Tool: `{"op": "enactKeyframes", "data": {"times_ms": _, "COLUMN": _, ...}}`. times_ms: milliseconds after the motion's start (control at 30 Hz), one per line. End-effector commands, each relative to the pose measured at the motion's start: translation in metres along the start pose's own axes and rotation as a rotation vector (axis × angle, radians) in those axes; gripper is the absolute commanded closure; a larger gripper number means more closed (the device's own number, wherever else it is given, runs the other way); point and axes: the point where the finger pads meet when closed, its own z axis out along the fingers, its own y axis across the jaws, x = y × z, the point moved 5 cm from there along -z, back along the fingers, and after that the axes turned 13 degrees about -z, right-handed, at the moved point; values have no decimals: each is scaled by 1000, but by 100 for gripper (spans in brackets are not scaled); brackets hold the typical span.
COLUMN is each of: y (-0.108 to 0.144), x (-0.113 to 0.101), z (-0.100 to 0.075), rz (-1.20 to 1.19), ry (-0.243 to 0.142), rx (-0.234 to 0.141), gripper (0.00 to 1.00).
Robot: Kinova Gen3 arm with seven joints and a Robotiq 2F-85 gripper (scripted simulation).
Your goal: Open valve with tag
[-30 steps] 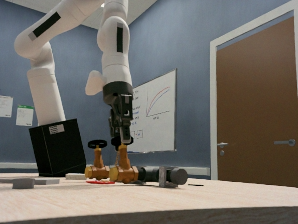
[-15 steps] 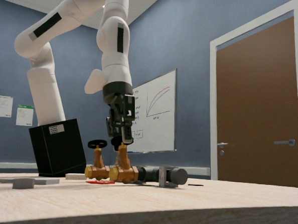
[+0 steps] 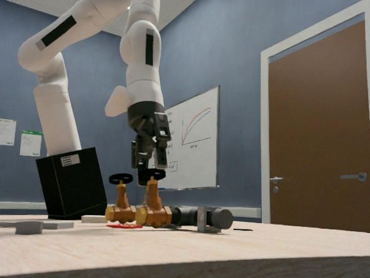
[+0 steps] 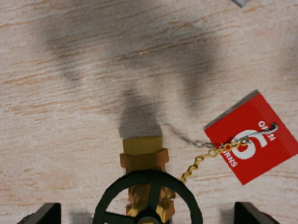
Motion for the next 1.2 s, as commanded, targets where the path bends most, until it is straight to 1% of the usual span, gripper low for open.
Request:
{"op": "enactKeyframes", "data": {"times_ms": 0, "y": -1, "x": 0, "z": -1, "rz": 0, "ry": -1, "rx": 1, "gripper": 0}}
{"op": "enactKeyframes", "data": {"times_ms": 433, "y": -1, "x": 0, "z": -1, "rz": 8, "ry": -1, "rx": 1, "gripper": 0}}
{"op": "enactKeyframes", "data": {"times_ms": 633, "y": -1, "x": 0, "z": -1, "rz": 68, "ry": -1, "rx": 2, "gripper": 0}}
{"op": "enactKeyframes", "data": {"times_ms": 767, "y": -1, "x": 0, "z": -1, "rz": 160, "ry": -1, "rx": 1, "gripper": 0}}
{"op": "enactKeyframes", "data": {"times_ms": 900, "y": -1, "x": 0, "z": -1, "rz": 300, "ry": -1, "rx": 1, "gripper": 0}}
{"op": "enactKeyframes", "data": {"times_ms": 967, "y": -1, "x": 0, "z": -1, "rz": 300, "ry": -1, "rx": 1, "gripper": 0}}
{"op": "enactKeyframes", "data": {"times_ms": 1167, "y": -1, "x": 0, "z": -1, "rz": 601, "ry": -1, "rx": 1, "gripper": 0}}
